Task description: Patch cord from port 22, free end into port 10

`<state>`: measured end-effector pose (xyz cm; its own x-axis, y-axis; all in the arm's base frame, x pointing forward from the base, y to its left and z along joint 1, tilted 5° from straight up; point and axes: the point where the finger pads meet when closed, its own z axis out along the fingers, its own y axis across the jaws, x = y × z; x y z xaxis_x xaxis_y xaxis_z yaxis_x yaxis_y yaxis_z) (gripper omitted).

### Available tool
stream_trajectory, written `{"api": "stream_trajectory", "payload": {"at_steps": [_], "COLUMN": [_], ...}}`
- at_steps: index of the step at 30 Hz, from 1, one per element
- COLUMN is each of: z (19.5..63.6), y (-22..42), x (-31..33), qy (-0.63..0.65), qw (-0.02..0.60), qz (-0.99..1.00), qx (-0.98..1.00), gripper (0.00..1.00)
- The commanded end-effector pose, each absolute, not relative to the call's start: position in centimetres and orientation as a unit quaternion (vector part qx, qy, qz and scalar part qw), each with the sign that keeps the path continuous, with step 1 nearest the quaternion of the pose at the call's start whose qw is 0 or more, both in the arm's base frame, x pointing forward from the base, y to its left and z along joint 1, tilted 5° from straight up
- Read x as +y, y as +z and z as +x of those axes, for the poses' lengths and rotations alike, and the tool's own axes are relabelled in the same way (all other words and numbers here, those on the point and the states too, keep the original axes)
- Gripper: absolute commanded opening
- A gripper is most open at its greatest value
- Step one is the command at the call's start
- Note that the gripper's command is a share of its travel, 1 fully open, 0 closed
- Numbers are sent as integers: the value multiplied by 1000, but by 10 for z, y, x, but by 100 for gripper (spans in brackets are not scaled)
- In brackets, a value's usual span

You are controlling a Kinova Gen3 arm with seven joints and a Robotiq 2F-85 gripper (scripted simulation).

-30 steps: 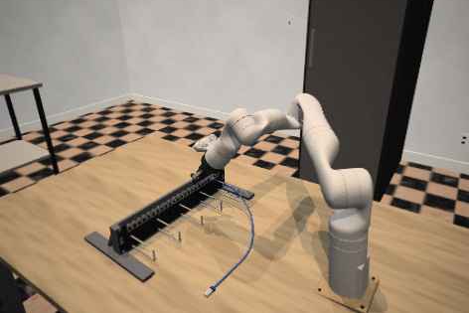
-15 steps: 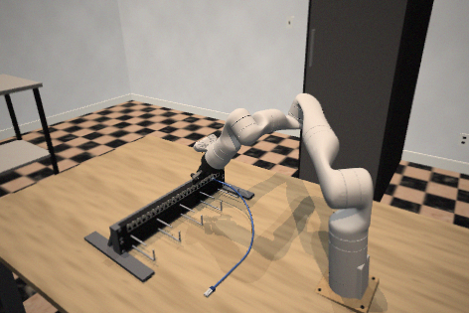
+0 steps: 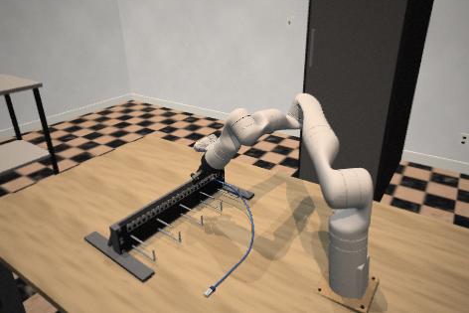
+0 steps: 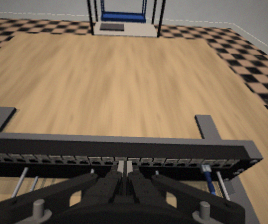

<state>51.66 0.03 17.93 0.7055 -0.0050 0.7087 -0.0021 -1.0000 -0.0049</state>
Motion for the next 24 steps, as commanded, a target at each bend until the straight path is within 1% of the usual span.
{"api": "stream_trajectory", "payload": {"at_steps": [1,24], "z": [519,512], "y": [179,186], "x": [1,1], "qy": [-384,-384], "qw": [1,1], "qz": [-923,-923], "qx": [0,0], "gripper": [0,0]}}
